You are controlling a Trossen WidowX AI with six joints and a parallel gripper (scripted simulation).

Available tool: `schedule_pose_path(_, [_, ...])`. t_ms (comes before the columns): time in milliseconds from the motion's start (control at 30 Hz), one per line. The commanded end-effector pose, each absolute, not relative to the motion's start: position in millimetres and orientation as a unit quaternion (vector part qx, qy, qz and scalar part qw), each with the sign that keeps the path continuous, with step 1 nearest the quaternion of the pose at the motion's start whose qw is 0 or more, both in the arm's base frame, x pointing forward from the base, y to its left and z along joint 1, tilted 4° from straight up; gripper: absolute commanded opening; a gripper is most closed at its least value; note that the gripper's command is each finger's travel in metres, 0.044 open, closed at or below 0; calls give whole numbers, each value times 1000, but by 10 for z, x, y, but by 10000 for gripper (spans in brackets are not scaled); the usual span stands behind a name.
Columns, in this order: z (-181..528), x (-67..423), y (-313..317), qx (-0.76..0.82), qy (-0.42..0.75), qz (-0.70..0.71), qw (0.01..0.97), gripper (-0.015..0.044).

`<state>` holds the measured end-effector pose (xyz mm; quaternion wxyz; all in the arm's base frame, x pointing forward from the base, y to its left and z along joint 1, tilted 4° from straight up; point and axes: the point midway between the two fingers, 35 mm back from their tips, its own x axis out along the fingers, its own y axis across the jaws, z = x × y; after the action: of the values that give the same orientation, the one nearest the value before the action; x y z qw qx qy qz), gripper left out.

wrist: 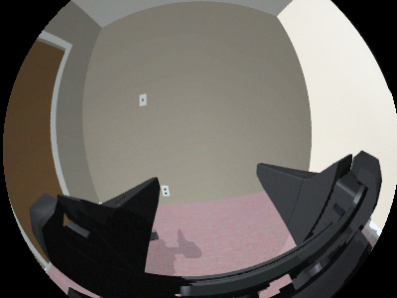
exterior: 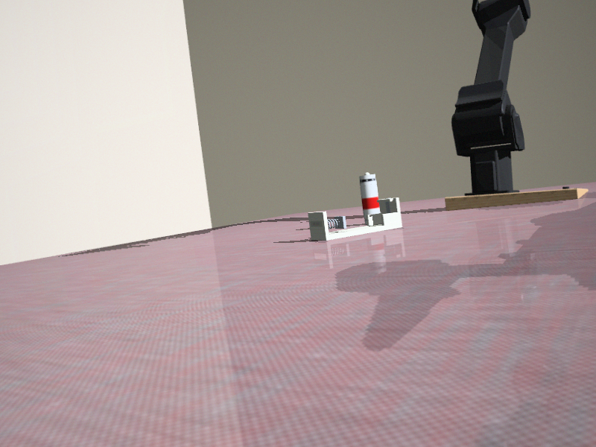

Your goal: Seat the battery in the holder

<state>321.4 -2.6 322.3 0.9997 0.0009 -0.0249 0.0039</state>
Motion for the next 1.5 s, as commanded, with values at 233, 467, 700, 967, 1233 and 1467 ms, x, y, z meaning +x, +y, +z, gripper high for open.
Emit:
schedule_pose_path(233, [2140, 3283, -884, -154, 312, -59, 936, 190])
schedule_pose_path(467, [1495, 2713, -1374, -186, 557, 8, 809, 6])
schedule_pose_path(700, [1279, 1995, -1533, -136, 704, 148, 681, 0])
schedule_pose_path(967, [1279, 1976, -1534, -134, 707, 153, 677, 0])
schedule_pose_path(1233, [1020, 1988, -1547, -134, 707, 153, 677, 0])
schedule_pose_path(1467, [524, 1947, -1525, -134, 707, 153, 677, 0])
